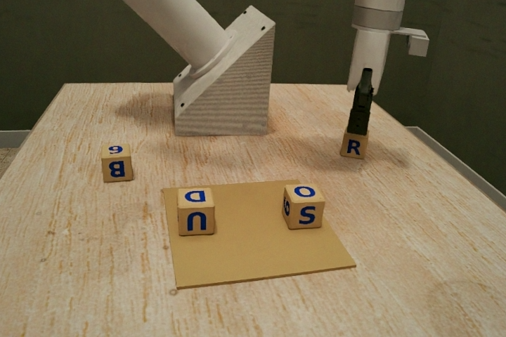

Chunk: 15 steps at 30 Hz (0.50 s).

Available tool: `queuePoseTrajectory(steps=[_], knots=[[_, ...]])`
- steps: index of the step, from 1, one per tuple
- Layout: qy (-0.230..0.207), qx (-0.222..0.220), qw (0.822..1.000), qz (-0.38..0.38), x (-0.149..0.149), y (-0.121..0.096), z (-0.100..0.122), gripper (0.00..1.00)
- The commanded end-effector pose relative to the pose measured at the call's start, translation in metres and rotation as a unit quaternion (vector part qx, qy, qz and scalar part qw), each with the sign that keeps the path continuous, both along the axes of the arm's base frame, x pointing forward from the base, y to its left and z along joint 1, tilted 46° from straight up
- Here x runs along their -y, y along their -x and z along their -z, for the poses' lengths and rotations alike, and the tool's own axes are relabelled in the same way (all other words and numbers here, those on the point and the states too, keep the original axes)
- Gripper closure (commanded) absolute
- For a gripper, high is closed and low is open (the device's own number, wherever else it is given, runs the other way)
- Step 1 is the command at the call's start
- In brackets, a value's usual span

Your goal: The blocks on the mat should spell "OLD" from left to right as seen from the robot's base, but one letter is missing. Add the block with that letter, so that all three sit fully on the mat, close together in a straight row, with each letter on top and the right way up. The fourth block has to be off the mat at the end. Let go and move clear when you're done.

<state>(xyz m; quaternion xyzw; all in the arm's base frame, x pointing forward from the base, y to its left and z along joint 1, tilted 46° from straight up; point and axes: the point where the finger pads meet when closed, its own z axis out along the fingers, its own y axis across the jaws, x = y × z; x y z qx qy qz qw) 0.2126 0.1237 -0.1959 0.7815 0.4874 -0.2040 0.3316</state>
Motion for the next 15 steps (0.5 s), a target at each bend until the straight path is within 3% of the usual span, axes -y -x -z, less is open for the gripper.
queuePoseTrajectory(steps=[1, 15], knots=[[-0.002, 0.001, 1.000, -0.001, -0.0023, -0.0006, -0.0001, 0.16], [-0.002, 0.001, 1.000, -0.001, 0.0007, -0.0006, 0.0029, 0.16]])
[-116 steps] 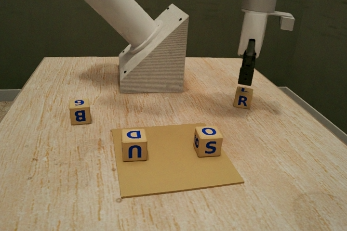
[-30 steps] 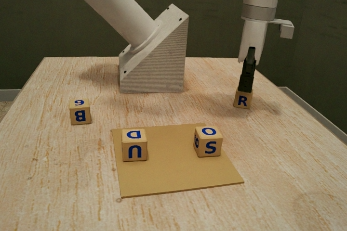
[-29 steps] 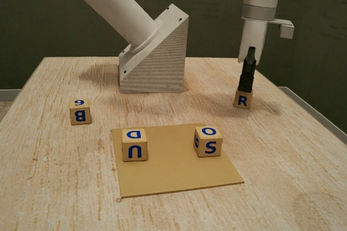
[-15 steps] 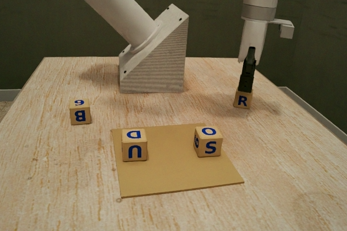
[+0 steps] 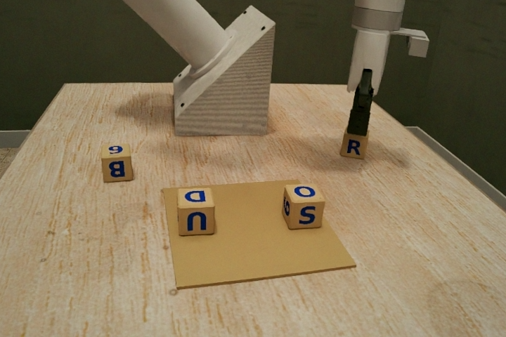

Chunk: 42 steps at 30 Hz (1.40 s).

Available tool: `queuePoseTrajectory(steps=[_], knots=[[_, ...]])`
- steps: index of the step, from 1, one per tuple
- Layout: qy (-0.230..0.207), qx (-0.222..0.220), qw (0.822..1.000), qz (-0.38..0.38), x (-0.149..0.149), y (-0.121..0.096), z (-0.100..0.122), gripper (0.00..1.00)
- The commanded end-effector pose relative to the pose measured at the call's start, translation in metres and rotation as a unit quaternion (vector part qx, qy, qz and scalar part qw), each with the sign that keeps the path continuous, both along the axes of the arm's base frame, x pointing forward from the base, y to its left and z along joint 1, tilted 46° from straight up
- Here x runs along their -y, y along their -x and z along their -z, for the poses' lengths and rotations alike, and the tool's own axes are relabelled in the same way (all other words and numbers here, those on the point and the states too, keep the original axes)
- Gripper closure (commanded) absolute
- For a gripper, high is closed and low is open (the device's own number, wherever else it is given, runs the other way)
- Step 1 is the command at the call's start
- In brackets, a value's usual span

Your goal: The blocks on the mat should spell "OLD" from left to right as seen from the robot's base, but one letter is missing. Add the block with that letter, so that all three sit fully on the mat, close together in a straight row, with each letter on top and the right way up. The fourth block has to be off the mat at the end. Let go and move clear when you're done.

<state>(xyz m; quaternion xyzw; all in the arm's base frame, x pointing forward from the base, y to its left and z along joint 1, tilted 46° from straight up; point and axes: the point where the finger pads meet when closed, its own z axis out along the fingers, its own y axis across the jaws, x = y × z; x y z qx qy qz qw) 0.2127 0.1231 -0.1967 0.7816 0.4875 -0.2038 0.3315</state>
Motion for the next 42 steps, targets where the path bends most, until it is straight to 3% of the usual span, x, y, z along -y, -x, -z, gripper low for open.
queuePoseTrajectory(steps=[1, 17, 42], knots=[[-0.002, 0.001, 1.000, -0.001, 0.000, -0.001, 0.002, 0.16], [-0.002, 0.001, 1.000, -0.001, 0.027, -0.001, 0.029, 0.16], [-0.002, 0.001, 1.000, -0.001, 0.032, -0.001, 0.033, 0.16]])
